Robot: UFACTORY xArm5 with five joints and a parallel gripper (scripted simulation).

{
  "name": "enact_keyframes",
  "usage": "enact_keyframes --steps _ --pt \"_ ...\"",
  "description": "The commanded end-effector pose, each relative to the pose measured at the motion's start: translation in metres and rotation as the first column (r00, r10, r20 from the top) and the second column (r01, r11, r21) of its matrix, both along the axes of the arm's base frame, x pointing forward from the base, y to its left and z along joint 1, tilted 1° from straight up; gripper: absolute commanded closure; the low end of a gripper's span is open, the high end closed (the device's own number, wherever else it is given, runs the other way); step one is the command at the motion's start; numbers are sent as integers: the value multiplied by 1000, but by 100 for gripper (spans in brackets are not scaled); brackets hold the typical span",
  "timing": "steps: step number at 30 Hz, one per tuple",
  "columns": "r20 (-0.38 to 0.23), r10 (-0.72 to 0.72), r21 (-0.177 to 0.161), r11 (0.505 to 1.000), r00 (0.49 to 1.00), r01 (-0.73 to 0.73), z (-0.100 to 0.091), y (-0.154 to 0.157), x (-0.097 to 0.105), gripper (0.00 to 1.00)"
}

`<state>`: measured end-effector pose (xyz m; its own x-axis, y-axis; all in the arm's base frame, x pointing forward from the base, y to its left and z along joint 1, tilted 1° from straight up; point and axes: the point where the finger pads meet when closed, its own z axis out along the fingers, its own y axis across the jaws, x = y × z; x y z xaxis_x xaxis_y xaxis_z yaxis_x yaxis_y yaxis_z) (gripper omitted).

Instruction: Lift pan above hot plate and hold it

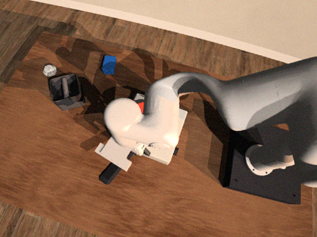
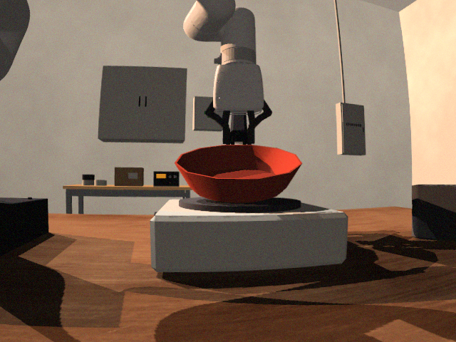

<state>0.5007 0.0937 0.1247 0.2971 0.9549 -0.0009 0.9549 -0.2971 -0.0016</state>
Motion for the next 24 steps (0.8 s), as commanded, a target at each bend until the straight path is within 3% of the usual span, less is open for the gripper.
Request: enact_keyframes --steps 1,24 --pt "5 0 1 1000 1000 0 9 0 1 100" --pt "5 0 1 1000 1000 0 46 0 3 100"
